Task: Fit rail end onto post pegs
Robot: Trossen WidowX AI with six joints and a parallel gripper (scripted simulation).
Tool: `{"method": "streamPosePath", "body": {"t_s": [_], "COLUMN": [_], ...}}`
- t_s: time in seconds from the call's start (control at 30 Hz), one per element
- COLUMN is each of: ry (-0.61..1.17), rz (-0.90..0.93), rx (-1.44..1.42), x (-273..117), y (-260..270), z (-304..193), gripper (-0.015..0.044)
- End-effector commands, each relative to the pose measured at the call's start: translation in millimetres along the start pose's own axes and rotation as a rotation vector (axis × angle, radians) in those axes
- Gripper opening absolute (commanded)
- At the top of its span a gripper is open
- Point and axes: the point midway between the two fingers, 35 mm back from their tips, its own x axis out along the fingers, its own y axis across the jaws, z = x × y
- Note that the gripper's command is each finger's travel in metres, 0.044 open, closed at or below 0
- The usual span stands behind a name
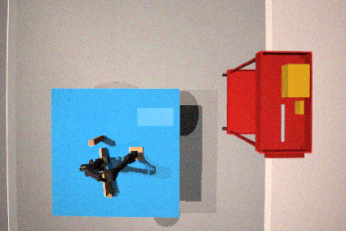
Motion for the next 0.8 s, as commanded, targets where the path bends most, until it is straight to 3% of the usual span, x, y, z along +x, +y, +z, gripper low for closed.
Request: {"method": "streamPosePath", "body": {"t_s": [0.0, 0.77], "ry": [-0.003, -0.003], "rz": [-0.005, -0.005], "rx": [0.000, 0.000], "x": [-5, -16], "y": [-1, -3], "z": [0, 0], "gripper": [0.0000, 0.0000]}}
